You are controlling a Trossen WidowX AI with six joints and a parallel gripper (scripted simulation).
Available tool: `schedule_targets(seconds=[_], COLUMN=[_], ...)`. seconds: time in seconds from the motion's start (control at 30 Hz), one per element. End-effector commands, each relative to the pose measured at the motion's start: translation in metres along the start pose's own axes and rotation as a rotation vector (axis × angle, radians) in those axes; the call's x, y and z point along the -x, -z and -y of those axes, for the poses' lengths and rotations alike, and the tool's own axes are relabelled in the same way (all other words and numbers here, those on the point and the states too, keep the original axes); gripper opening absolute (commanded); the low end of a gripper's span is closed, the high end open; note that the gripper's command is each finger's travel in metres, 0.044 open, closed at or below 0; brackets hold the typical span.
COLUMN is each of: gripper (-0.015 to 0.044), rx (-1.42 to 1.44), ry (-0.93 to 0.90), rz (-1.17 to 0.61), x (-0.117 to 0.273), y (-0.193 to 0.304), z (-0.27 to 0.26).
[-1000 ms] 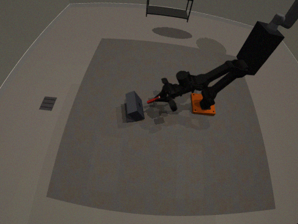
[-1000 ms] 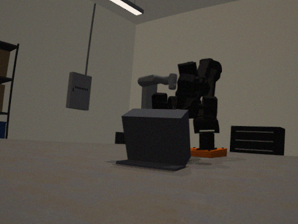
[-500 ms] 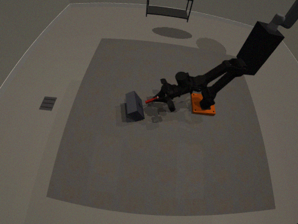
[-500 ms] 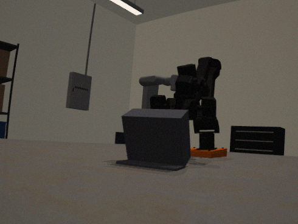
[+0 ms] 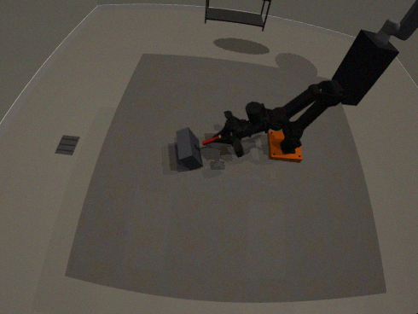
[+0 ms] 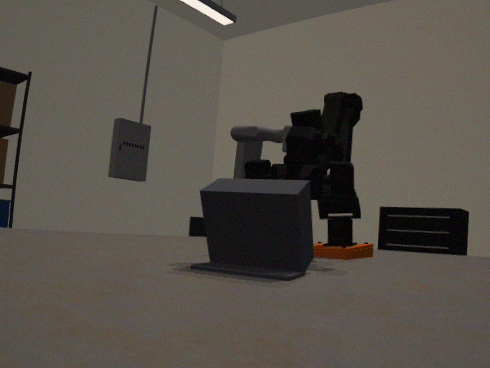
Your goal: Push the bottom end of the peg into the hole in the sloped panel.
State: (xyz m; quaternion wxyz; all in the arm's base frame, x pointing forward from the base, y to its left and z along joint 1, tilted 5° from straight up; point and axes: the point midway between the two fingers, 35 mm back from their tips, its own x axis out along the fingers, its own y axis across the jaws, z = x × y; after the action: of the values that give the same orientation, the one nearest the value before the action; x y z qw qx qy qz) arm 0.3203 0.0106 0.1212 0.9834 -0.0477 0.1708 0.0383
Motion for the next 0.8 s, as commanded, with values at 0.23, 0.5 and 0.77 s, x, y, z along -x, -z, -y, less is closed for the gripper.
schedule_targets(seconds=[0.23, 0.5, 0.77], gripper=[0.0, 0.0, 0.0], rx=[-0.014, -0.014, -0.015], ry=[-0.003, -0.002, -0.002], rz=[0.0, 0.003, 0.004], x=[-0.003, -0.01, -0.02], y=[0.006, 0.005, 0.006], z=[-0.001, 0.0, 0.0])
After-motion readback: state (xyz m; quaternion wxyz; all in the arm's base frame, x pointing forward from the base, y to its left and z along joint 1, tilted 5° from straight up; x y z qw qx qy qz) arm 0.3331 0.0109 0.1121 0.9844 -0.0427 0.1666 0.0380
